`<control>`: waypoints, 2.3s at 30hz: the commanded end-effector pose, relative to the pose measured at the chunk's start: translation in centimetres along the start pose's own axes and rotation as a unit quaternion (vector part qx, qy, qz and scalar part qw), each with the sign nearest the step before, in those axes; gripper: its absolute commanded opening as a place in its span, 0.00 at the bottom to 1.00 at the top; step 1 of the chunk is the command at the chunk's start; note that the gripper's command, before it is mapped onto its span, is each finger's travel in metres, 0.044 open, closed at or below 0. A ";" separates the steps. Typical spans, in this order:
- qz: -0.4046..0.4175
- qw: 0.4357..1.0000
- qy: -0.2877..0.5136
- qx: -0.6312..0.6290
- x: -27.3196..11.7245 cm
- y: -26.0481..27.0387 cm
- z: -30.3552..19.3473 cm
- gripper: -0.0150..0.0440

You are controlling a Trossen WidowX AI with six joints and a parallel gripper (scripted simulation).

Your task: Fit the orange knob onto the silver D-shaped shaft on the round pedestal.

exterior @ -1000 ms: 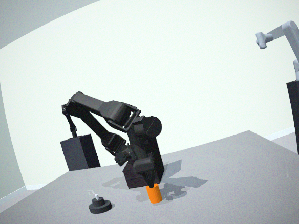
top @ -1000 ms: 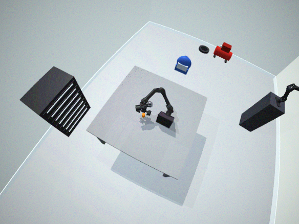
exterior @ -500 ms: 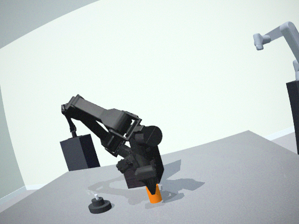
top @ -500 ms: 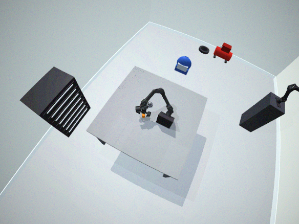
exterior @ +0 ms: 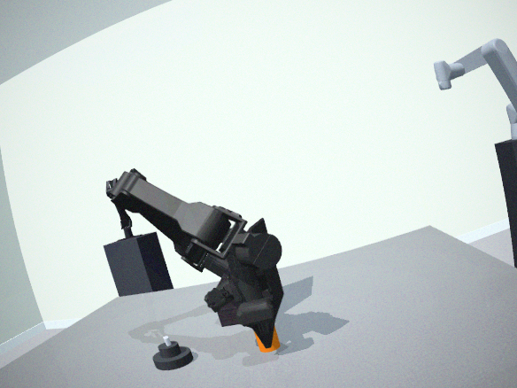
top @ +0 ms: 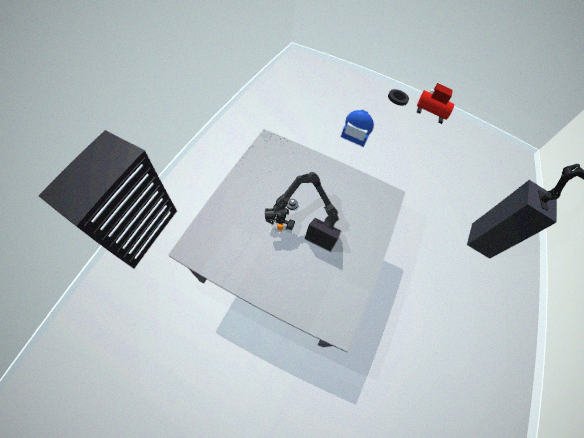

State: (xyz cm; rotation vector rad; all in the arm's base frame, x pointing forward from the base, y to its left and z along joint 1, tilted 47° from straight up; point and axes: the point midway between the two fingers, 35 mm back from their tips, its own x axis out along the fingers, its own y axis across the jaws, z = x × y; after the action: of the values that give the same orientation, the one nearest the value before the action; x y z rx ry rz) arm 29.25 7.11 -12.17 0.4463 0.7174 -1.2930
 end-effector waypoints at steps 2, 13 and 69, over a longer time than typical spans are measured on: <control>-0.006 1.000 -0.005 -0.006 1.2 -0.5 0.1 1.00; -0.007 1.000 -0.005 -0.006 1.4 -0.6 0.1 0.69; -0.006 1.000 -0.001 -0.007 -11.9 0.4 -0.7 0.25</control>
State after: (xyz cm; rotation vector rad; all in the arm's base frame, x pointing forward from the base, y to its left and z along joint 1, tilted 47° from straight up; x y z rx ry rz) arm 28.21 15.19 -5.15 0.4159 0.7305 -1.3002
